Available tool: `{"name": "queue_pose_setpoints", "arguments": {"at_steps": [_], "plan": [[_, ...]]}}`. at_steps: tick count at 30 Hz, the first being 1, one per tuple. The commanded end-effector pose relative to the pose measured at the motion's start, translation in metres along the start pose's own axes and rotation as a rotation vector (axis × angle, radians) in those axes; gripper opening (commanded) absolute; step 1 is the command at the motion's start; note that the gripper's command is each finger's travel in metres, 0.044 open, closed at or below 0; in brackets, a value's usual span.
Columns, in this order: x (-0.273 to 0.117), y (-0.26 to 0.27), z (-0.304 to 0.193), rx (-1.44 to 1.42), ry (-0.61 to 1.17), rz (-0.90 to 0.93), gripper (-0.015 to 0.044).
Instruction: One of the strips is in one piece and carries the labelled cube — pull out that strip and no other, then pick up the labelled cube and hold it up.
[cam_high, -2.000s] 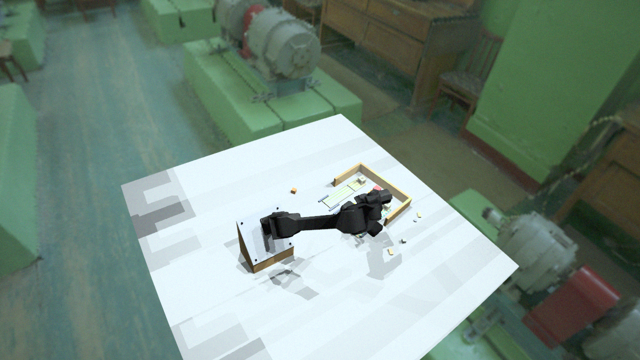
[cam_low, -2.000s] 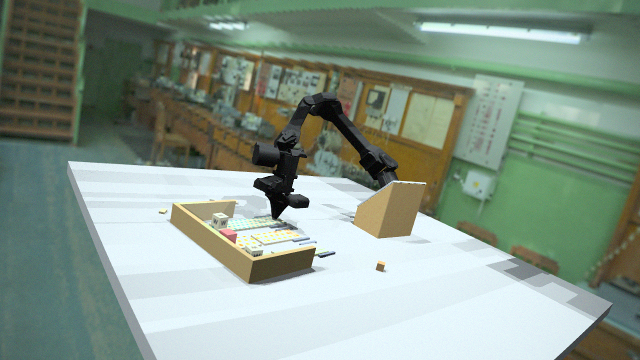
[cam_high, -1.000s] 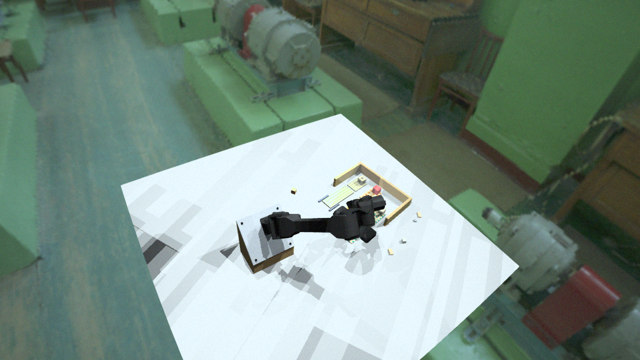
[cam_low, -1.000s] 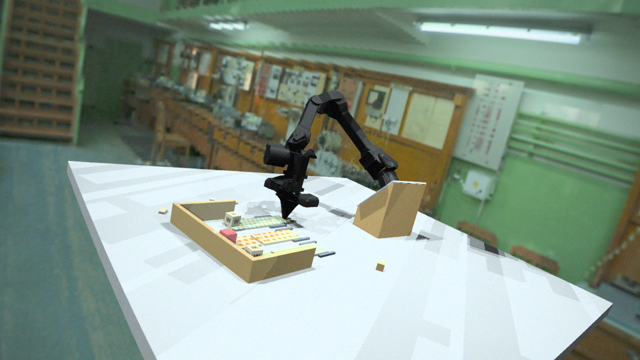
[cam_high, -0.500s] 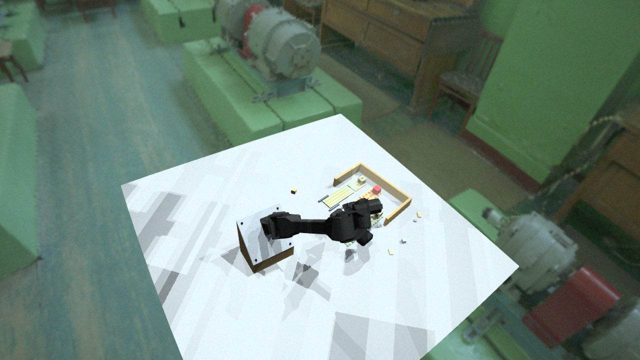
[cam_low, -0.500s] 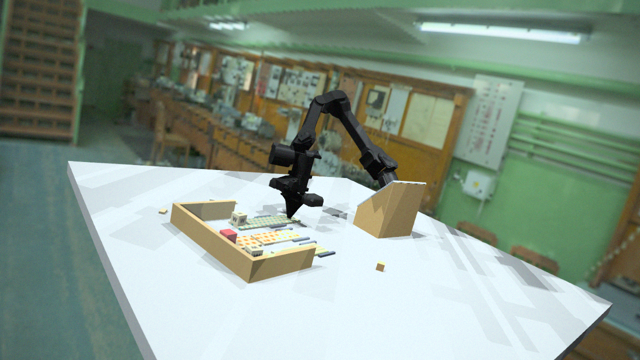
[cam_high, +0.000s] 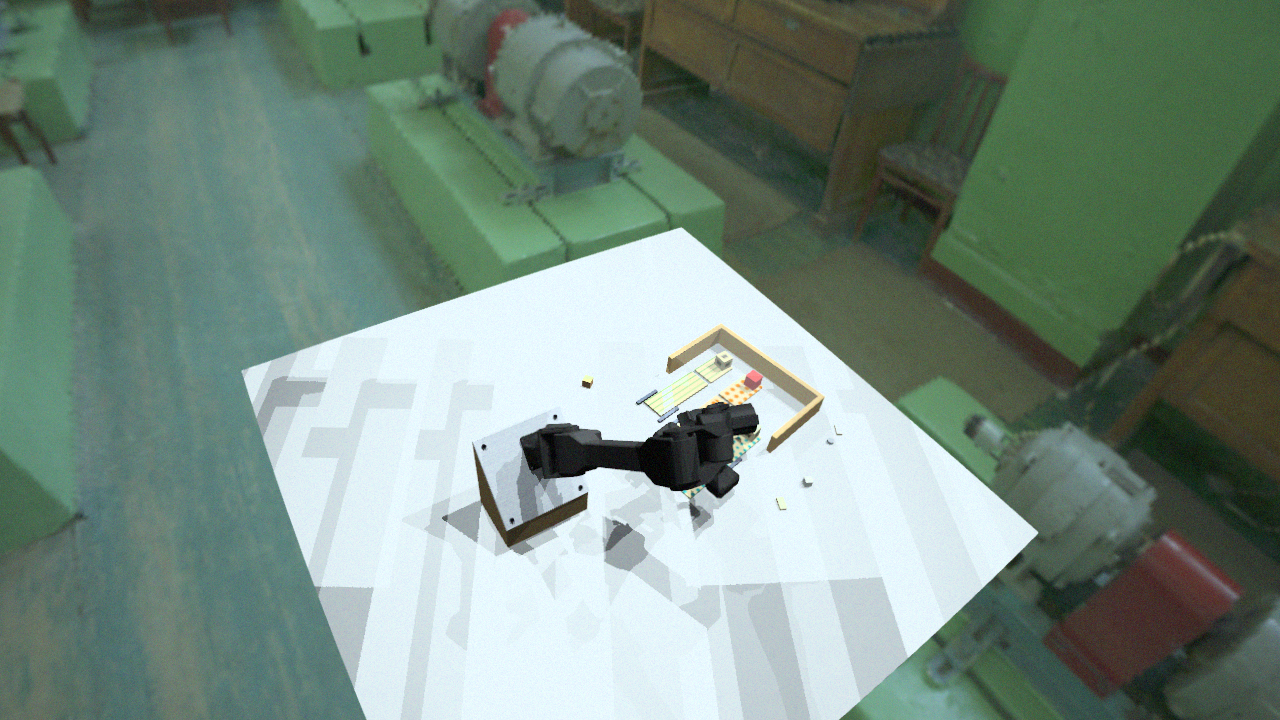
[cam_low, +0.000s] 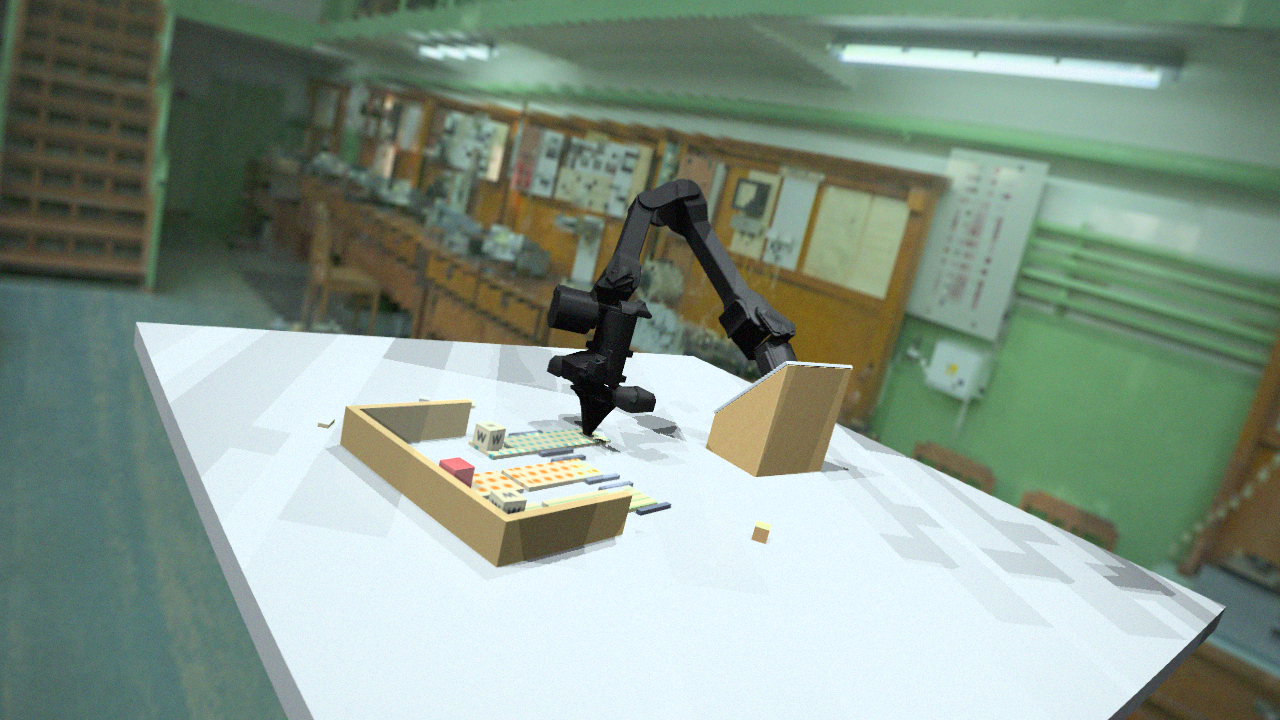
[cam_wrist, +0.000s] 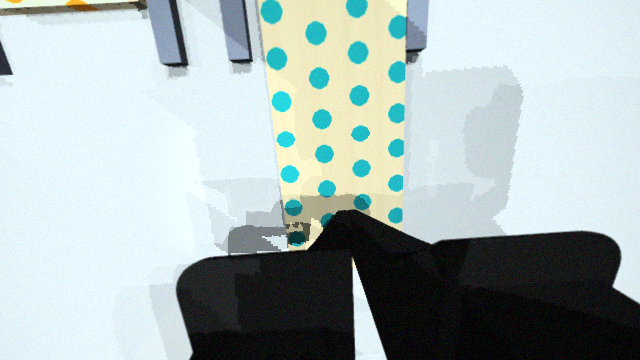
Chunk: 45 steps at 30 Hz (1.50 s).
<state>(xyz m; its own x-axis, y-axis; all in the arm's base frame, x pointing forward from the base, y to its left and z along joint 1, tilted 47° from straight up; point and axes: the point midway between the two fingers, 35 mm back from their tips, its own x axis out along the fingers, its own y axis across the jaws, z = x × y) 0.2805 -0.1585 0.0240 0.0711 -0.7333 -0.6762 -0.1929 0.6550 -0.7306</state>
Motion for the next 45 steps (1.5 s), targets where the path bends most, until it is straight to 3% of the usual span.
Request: {"name": "queue_pose_setpoints", "arguments": {"at_steps": [1,45], "plan": [[0.006,0.003,-0.016,-0.009,0.028,0.009,0.0],[0.005,0.003,-0.056,-0.011,0.03,0.009,0.0]]}}
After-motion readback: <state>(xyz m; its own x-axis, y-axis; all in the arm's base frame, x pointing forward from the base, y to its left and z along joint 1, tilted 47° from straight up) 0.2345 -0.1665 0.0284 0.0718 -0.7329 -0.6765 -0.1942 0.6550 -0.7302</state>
